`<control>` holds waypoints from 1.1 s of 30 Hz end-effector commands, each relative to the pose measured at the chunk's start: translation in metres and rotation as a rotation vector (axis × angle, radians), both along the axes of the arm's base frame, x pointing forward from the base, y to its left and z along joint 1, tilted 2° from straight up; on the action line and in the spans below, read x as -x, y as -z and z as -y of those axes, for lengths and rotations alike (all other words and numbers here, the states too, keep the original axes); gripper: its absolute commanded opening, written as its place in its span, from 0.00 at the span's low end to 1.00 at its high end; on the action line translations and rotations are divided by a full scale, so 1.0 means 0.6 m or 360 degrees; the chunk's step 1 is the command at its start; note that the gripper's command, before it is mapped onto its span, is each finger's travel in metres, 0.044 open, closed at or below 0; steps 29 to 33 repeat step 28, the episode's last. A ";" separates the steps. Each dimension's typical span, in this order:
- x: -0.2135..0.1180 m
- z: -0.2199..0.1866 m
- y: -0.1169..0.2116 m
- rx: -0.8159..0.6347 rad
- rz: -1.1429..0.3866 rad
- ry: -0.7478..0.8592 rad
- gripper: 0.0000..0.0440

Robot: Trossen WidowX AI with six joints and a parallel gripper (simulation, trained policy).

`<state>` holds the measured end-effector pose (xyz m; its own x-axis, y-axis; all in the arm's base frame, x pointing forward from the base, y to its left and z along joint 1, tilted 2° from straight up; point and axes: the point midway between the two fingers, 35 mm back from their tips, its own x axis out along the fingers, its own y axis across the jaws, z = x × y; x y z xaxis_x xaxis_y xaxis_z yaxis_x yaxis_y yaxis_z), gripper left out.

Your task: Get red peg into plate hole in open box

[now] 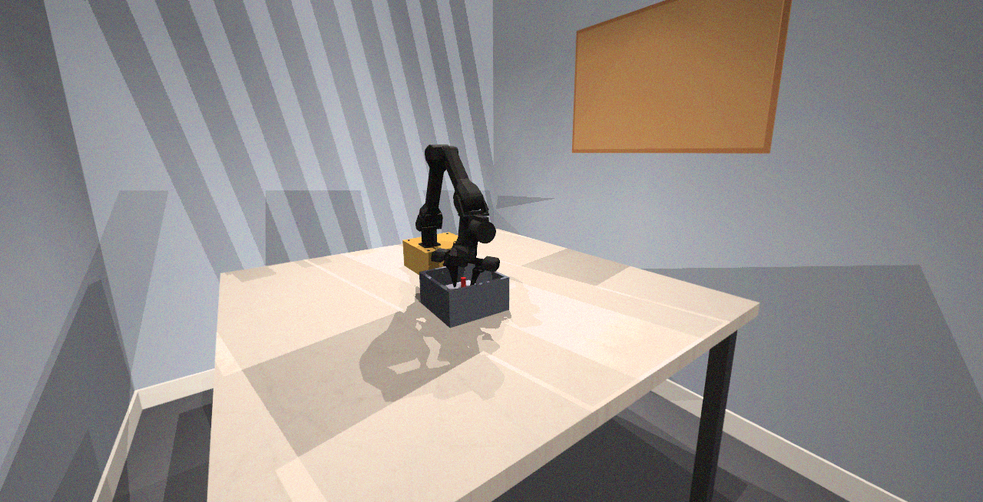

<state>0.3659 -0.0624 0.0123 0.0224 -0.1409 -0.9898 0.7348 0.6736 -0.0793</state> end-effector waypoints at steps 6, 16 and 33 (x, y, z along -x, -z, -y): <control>-0.048 0.011 -0.015 -0.0103 0.0039 -0.0025 0.93; -0.121 0.005 -0.053 -0.0225 0.0190 -0.0083 1.00; -0.146 0.000 -0.067 -0.0255 0.0257 -0.0106 1.00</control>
